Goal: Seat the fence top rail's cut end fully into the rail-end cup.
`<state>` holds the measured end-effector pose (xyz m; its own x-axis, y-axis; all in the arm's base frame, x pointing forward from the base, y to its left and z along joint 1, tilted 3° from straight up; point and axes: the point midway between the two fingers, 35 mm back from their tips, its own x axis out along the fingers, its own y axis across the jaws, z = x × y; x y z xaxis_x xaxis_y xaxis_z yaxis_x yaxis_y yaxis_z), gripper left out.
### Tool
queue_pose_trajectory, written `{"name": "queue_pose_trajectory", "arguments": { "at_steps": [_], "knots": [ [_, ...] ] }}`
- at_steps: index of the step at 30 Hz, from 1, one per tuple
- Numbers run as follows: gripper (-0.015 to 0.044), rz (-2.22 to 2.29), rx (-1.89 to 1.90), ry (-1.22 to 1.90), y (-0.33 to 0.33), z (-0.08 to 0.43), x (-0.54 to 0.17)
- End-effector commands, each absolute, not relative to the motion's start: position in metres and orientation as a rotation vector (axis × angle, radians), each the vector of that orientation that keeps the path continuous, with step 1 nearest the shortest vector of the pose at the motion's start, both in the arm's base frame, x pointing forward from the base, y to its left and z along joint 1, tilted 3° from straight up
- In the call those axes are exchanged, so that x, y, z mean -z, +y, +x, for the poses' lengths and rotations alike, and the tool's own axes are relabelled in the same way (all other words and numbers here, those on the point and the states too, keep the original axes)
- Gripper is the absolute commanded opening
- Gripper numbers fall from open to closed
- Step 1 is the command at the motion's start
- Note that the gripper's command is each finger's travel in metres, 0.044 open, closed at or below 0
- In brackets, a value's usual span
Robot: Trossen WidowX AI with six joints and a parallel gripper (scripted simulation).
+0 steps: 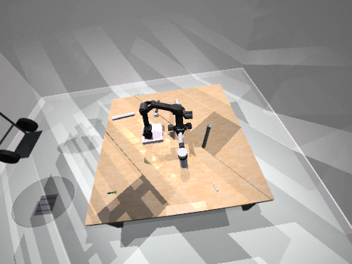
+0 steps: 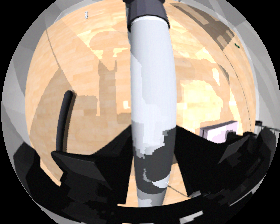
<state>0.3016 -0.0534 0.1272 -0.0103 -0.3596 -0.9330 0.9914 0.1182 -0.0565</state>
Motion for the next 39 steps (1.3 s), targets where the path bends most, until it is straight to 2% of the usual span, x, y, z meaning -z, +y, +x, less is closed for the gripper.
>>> {"name": "queue_pose_trajectory", "arguments": {
  "at_steps": [1,22,39],
  "knots": [
    [0.0000,0.826,1.289,1.002,-0.058,0.305,-0.132],
    [0.0000,0.828,1.294,1.021,-0.061,0.303,-0.128],
    [0.0440,0.830,1.292,1.024,-0.038,0.302,-0.147]
  ]
}}
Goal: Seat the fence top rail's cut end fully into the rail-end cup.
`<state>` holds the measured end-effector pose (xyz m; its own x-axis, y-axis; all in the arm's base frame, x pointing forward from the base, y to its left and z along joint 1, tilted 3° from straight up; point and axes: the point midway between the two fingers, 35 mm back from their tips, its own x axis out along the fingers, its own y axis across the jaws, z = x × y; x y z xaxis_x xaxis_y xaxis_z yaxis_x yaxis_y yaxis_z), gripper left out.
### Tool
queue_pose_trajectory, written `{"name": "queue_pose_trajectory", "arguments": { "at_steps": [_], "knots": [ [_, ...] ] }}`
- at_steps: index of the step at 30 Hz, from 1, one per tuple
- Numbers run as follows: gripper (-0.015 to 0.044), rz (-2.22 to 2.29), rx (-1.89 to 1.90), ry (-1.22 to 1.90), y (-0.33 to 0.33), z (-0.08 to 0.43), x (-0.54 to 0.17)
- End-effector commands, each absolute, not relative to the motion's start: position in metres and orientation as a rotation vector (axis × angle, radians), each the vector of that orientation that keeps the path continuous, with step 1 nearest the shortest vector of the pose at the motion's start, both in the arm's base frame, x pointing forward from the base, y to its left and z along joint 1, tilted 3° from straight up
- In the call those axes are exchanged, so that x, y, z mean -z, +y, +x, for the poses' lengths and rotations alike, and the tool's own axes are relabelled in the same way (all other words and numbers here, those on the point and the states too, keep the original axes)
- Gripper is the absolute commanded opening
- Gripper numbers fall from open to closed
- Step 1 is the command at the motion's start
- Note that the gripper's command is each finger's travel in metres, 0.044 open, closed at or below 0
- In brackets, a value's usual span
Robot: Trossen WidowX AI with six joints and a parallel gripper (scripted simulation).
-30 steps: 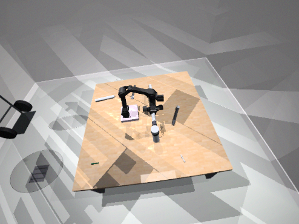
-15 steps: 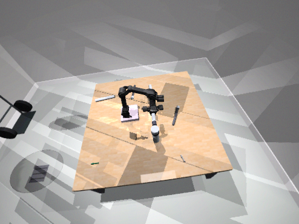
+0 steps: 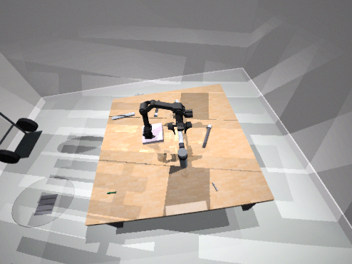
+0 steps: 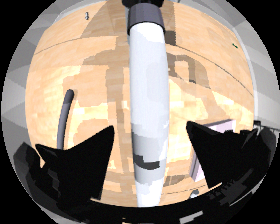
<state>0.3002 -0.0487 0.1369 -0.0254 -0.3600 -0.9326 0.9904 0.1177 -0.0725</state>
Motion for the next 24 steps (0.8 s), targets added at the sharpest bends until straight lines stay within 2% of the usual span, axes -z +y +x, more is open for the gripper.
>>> {"name": "queue_pose_trajectory", "arguments": {
  "at_steps": [1,16,24],
  "knots": [
    [0.0440,0.830,1.292,1.024,-0.033,0.301,-0.151],
    [0.0440,0.772,1.250,1.057,-0.004,0.299,-0.196],
    [0.0440,0.771,1.249,1.058,-0.004,0.299,-0.197]
  ]
}}
